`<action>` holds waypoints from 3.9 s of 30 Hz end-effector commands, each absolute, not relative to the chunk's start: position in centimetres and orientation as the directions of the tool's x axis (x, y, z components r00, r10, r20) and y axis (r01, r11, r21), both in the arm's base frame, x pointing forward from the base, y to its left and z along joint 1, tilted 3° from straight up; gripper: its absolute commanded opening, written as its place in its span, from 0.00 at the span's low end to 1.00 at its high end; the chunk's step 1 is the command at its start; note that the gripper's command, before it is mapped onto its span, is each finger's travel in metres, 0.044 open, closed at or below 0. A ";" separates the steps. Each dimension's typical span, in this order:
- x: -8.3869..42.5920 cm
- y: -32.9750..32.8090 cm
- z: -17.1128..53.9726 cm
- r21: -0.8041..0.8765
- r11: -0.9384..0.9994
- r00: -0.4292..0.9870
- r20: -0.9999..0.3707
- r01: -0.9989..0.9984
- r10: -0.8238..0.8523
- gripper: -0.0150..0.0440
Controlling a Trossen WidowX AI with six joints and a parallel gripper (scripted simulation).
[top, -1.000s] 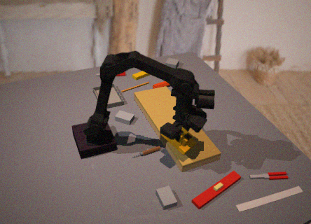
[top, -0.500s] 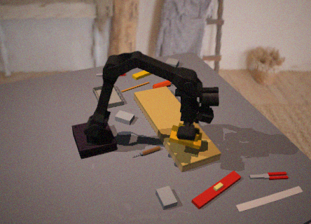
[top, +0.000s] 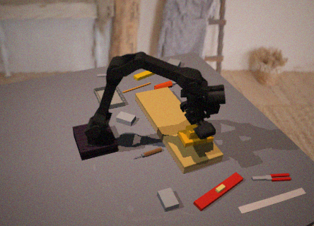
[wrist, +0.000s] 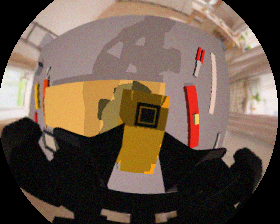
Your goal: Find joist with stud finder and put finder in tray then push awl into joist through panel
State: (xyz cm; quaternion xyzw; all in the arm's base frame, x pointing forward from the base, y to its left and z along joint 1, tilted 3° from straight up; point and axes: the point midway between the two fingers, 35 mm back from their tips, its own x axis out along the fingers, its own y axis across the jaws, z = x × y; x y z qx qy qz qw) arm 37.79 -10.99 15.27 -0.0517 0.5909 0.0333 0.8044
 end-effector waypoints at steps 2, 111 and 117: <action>38.5 -10.9 15.8 -0.069 0.979 0.329 -0.944 -0.190 -0.002 0.25; 34.8 9.7 6.7 -0.049 0.979 0.324 -0.946 -0.196 0.018 0.25; 34.3 11.9 6.5 -0.047 0.979 0.324 -0.946 -0.197 0.020 0.25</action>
